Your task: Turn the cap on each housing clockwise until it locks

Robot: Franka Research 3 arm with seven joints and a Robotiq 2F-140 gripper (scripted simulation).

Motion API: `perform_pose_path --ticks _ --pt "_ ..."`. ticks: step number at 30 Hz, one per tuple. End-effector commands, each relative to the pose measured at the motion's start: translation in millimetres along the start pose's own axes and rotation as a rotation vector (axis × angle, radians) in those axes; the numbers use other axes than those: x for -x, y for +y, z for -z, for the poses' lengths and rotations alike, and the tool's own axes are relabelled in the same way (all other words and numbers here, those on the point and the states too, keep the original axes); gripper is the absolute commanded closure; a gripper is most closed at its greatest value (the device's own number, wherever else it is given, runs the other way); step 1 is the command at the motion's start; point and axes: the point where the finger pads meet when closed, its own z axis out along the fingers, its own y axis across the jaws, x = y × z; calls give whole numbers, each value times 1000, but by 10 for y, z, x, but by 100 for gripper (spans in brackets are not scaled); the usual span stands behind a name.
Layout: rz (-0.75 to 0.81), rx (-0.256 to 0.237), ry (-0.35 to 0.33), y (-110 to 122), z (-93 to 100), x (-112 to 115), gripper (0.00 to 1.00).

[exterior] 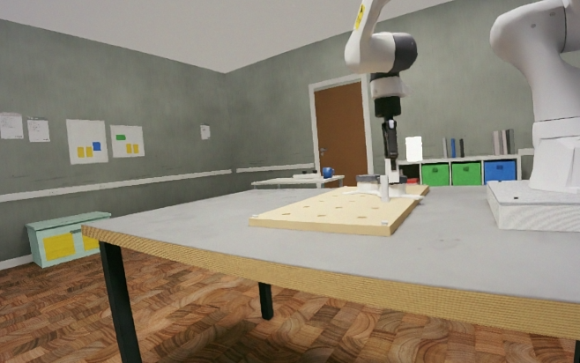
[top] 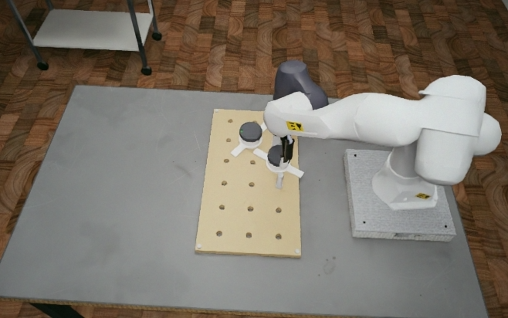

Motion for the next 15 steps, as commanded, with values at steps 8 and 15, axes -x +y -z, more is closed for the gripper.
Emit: perform_pose_path --ticks 8,15 --pt "4 4 2 14 -10 -20 22" --pt "4 4 2 14 -10 -20 22"
